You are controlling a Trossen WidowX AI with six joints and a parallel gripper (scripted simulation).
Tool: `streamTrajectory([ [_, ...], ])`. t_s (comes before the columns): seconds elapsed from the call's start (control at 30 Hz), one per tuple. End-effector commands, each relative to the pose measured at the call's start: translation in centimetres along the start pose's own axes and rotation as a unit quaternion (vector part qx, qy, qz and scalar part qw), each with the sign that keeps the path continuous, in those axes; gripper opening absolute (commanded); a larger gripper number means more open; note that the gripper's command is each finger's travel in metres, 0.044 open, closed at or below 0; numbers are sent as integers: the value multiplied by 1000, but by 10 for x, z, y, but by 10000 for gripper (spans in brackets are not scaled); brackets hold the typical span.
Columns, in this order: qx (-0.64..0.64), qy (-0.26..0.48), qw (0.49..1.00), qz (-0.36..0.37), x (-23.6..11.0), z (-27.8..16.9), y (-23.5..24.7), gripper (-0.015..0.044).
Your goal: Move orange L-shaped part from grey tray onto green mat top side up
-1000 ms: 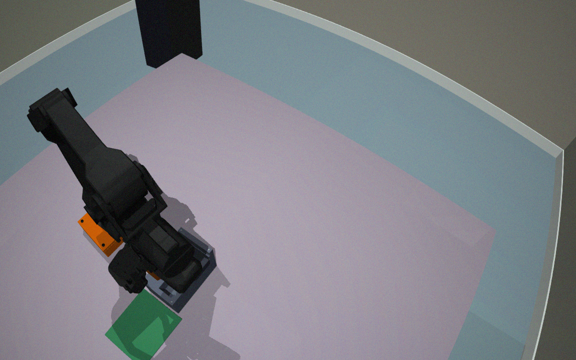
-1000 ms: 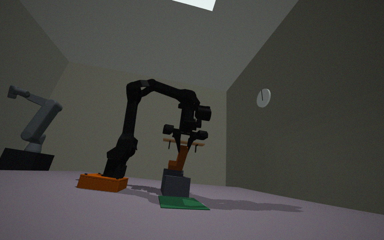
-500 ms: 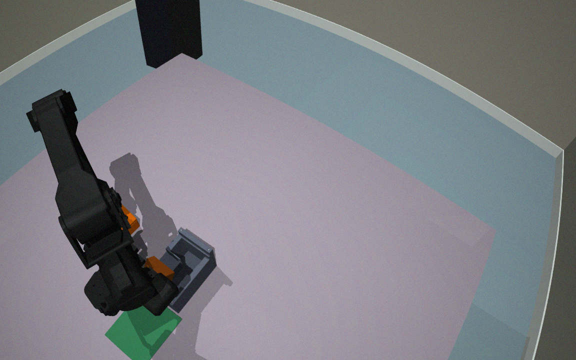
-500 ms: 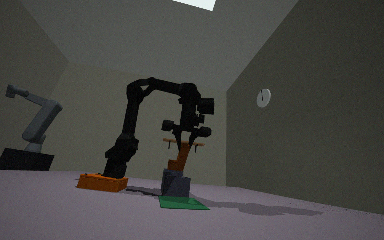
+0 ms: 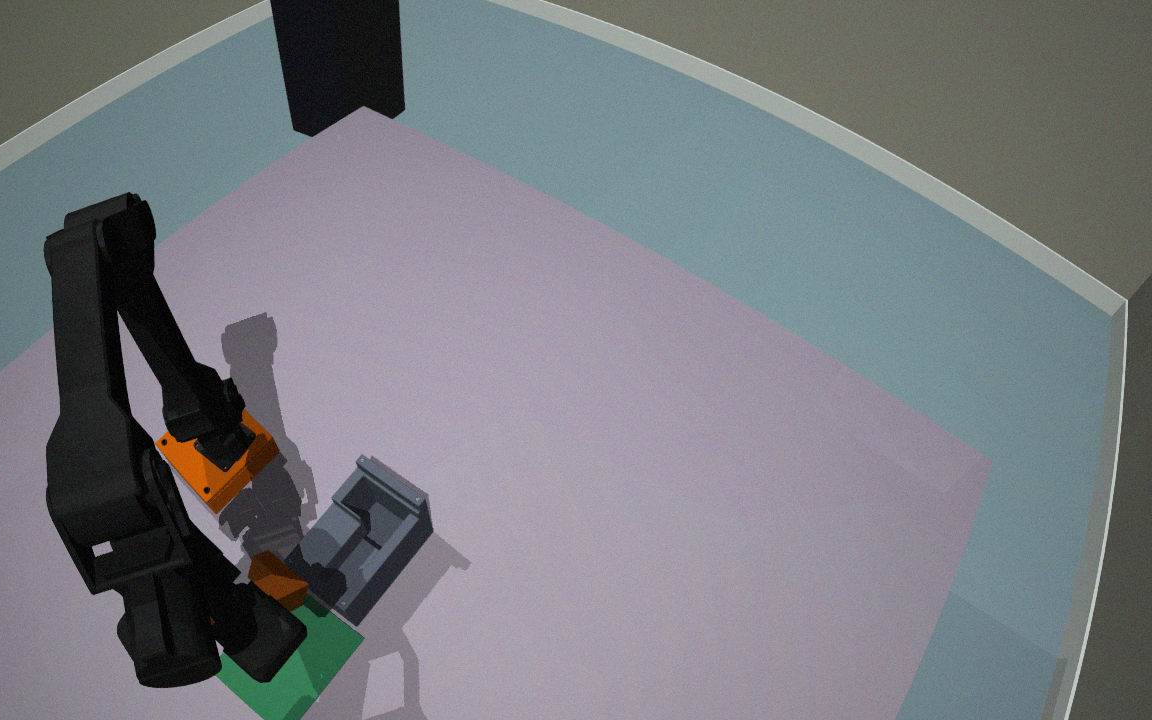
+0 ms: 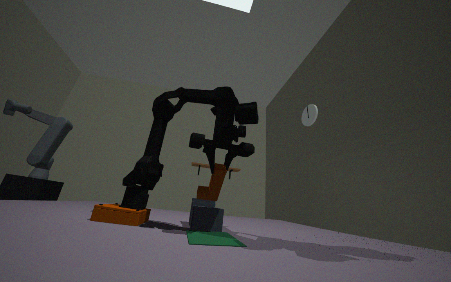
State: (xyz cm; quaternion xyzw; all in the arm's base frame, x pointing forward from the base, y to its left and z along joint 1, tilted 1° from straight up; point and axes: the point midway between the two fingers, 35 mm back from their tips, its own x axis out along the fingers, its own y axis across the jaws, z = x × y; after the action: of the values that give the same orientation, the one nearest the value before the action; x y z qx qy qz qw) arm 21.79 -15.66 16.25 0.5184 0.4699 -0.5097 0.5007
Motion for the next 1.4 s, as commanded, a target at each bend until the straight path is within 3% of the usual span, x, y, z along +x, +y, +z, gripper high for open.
streamTrajectory([
  [0.0,-2,1,1000,1,1,18,2,0],
  [1.37,-2,1,1000,1,53,25,1,0],
])
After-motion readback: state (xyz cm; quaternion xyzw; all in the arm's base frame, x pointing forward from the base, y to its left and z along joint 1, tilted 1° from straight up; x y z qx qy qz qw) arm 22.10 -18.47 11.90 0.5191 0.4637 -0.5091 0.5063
